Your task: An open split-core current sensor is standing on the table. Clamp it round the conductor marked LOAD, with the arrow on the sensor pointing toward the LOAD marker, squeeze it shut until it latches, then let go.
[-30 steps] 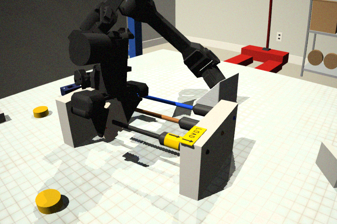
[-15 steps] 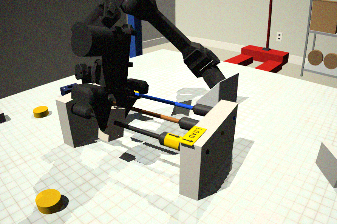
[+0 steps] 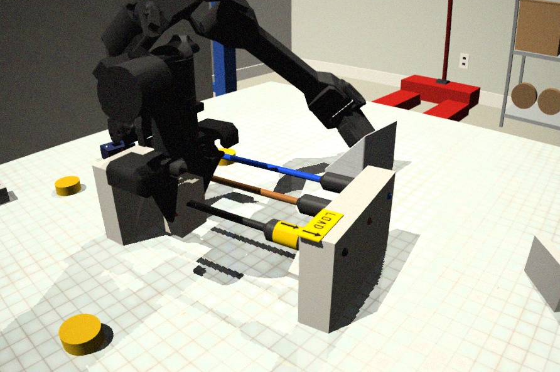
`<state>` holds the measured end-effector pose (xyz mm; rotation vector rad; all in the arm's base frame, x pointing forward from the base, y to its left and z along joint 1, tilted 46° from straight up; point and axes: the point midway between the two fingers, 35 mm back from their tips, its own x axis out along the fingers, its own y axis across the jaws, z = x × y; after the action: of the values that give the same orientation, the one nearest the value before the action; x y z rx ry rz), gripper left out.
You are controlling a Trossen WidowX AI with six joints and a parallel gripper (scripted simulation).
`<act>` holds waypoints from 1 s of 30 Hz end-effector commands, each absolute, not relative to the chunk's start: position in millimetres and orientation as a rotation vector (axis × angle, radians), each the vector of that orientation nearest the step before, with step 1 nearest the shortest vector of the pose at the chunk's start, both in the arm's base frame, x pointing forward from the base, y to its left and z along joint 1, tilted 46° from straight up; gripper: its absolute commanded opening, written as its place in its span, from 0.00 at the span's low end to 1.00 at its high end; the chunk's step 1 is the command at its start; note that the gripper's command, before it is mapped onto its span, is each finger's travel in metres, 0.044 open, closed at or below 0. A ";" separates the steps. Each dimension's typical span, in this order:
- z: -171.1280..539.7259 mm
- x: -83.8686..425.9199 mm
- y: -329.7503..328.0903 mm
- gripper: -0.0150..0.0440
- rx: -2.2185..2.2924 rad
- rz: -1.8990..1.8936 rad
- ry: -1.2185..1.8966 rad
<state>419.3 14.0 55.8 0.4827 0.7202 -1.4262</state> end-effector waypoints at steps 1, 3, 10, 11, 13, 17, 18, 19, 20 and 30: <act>55.1 420.6 14.2 0.25 0.487 -1.447 0.723; 55.1 420.6 14.2 0.25 0.487 -1.447 0.723; 54.9 422.2 14.4 0.25 0.487 -1.447 0.723; 54.9 422.3 14.4 0.25 0.487 -1.447 0.723; 54.9 422.5 14.4 0.25 0.487 -1.447 0.723; 54.9 422.5 14.4 0.25 0.487 -1.447 0.723; 54.7 422.5 14.2 0.25 0.487 -1.447 0.723; 54.4 422.4 13.9 0.25 0.486 -1.447 0.723; 53.9 422.3 13.3 0.25 0.486 -1.447 0.723; 54.8 421.6 14.4 0.57 0.480 -1.444 0.725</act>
<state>421.7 14.3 54.7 0.4810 0.7244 -1.4439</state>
